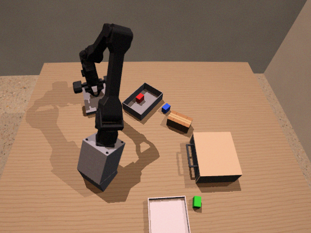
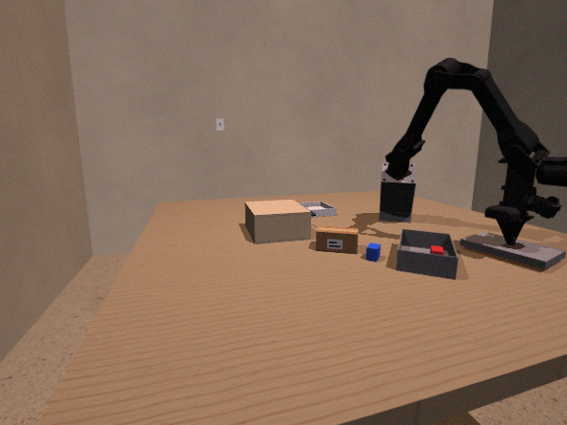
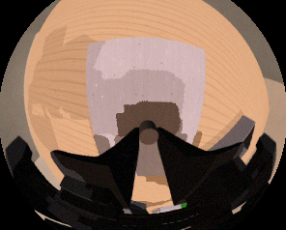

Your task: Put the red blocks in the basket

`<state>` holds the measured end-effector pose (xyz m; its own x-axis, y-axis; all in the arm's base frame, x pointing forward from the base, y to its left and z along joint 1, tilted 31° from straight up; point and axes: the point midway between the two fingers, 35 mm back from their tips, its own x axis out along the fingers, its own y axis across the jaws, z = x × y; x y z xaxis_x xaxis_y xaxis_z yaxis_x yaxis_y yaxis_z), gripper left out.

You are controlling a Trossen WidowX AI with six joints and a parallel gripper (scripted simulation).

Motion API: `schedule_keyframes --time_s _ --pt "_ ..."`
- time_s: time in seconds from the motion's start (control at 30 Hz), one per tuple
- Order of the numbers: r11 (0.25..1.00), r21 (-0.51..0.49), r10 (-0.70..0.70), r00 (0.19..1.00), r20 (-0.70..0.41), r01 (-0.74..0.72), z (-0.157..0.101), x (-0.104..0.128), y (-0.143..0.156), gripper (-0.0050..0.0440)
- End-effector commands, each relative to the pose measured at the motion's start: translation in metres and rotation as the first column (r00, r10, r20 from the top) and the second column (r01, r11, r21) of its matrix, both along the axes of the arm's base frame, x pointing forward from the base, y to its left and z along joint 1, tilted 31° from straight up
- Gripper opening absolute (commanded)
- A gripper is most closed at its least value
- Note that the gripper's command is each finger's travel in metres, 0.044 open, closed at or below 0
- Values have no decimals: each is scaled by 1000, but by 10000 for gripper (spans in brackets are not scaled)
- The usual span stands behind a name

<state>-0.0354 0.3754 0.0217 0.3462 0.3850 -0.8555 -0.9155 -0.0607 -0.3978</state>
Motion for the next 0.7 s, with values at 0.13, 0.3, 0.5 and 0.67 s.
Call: schedule_keyframes --time_s 0.13,0.3,0.5,0.67 --pt "1000 -2 6 1000 0 -6 -8 2 3 0" --pt "1000 -2 6 1000 0 -6 -9 2 3 440" --pt "1000 -2 6 1000 0 -6 -9 2 3 440" --pt "1000 -2 6 1000 0 -6 -9 2 3 440"
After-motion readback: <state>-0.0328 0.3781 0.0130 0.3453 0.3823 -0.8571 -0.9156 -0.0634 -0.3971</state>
